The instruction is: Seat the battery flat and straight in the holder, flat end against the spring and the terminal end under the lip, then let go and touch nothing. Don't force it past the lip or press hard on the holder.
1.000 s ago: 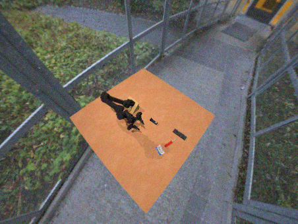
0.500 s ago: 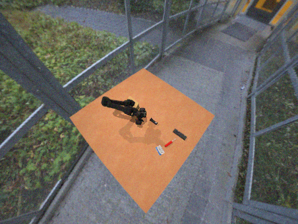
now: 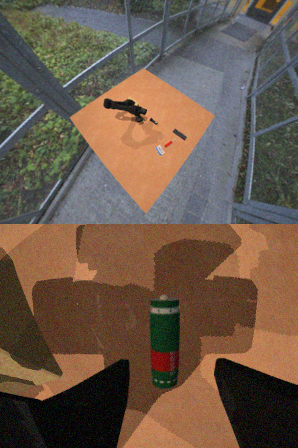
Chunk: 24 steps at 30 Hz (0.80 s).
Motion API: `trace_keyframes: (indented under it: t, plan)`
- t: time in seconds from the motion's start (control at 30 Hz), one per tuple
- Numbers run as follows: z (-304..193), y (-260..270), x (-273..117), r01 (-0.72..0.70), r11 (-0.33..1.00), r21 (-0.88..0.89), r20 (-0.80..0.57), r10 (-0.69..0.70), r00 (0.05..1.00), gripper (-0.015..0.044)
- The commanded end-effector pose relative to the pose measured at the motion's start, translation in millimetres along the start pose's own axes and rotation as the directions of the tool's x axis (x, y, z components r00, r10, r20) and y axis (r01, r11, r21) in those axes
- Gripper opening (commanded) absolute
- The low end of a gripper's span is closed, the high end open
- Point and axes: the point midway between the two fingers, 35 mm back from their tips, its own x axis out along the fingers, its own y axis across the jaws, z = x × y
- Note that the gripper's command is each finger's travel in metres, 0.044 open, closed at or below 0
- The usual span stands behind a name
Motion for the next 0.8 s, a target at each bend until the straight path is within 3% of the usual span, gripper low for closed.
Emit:
trace_keyframes:
  t: [0.0, 0.77]
  plan:
    - [-1.7, 0.9, 0.8, -0.002, 1.0, -0.026, -0.019, 0.002, 1.0, 0.0225]
    - [-1.0, -0.1, 33.6, -0.003, 1.0, -0.026, -0.016, 0.002, 1.0, 0.0225]
